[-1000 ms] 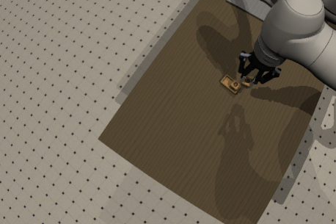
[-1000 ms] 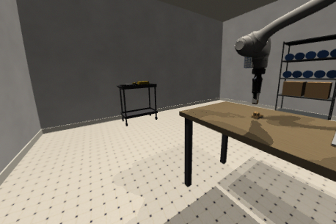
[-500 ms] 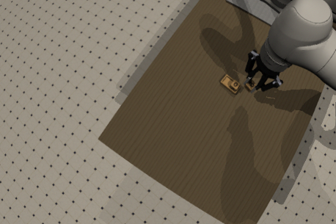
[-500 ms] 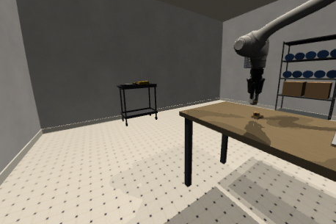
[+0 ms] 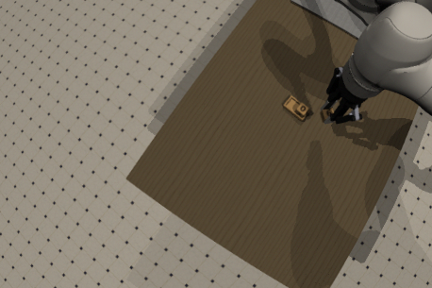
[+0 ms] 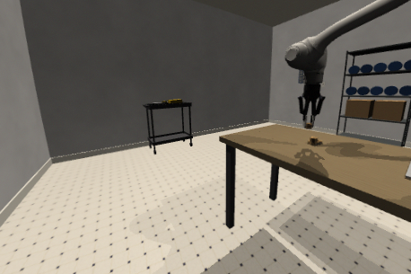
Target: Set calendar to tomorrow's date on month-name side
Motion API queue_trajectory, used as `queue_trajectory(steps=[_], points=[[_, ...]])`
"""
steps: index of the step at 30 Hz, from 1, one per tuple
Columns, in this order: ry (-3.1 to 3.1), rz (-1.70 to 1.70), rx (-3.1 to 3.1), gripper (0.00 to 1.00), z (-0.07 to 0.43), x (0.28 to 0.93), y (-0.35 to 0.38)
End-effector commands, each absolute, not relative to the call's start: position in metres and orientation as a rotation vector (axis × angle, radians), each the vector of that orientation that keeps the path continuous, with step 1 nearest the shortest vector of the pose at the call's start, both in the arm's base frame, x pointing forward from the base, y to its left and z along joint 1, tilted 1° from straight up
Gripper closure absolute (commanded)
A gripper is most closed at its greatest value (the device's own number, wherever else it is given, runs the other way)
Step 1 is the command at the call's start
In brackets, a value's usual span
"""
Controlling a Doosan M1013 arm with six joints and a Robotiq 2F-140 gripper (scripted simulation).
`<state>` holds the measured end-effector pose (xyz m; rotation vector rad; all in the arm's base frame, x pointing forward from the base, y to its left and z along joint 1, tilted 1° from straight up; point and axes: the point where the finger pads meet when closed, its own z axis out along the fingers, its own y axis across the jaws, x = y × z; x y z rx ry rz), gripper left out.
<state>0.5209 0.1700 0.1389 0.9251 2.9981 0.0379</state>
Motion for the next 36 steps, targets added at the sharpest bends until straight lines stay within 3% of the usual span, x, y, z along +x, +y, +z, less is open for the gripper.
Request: queue_trajectory(steps=[1,16,36], points=[[2.903,0.019,1.18,0.84,0.138,0.52,0.177],[2.61,0.021,1.738,0.84,0.137,0.517,0.195],[2.583,0.022,1.779,0.84,0.136,0.516,0.196]])
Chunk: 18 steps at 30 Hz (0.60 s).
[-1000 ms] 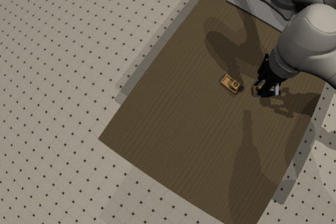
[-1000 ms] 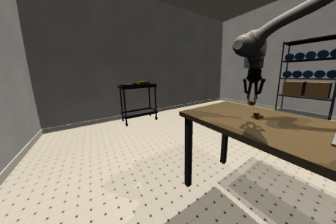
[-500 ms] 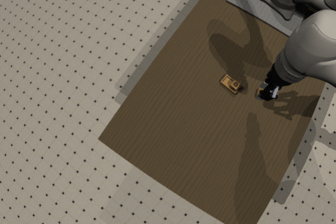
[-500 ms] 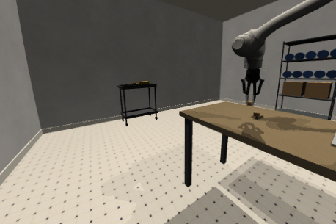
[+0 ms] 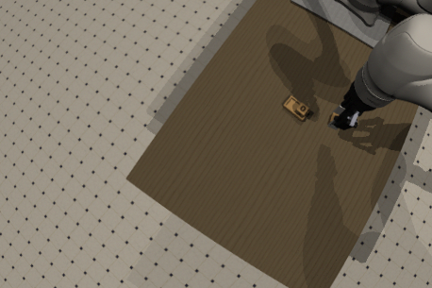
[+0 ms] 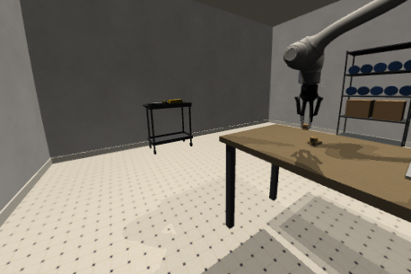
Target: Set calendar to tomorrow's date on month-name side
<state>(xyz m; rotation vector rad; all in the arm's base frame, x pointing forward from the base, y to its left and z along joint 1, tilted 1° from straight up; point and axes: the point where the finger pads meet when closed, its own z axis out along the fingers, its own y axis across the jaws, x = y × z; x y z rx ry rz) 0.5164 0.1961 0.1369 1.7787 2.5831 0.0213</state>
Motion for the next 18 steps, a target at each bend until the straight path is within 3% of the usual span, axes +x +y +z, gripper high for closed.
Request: queue_trajectory(steps=[1,18], points=[[2.583,0.022,1.779,0.84,0.136,0.516,0.196],[2.583,0.021,1.779,0.84,0.086,0.517,0.197]])
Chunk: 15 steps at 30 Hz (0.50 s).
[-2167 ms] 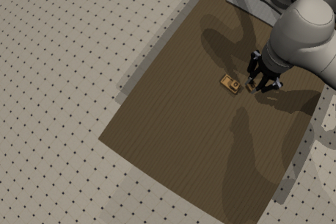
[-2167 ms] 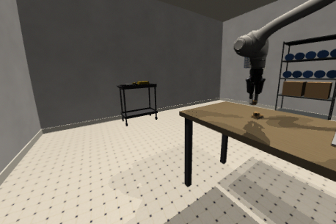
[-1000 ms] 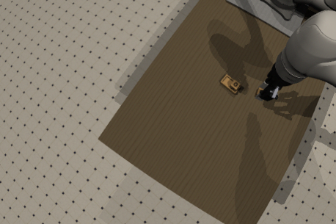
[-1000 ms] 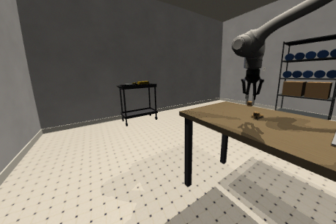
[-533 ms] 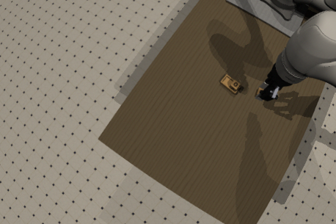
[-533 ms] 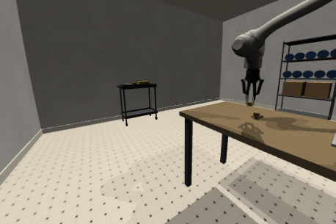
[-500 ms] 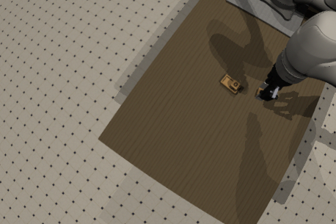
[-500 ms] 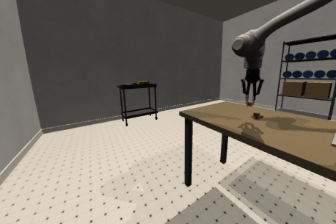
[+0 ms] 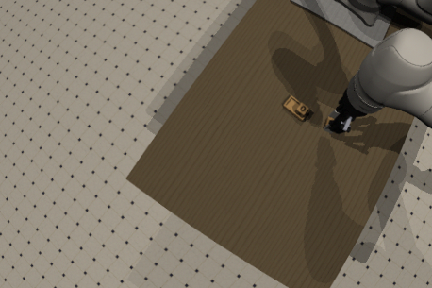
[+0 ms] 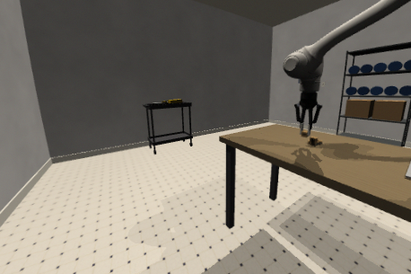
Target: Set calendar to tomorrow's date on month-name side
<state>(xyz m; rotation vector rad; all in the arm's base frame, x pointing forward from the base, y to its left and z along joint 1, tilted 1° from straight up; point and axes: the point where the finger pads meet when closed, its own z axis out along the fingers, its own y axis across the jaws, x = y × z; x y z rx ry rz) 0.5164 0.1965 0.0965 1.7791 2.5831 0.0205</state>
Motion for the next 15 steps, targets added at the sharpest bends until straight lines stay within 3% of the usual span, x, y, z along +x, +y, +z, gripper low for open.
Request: queue_trajectory(steps=[1,15], points=[[2.583,0.021,1.779,0.84,0.086,0.517,0.197],[2.583,0.021,1.779,0.84,0.042,0.517,0.197]])
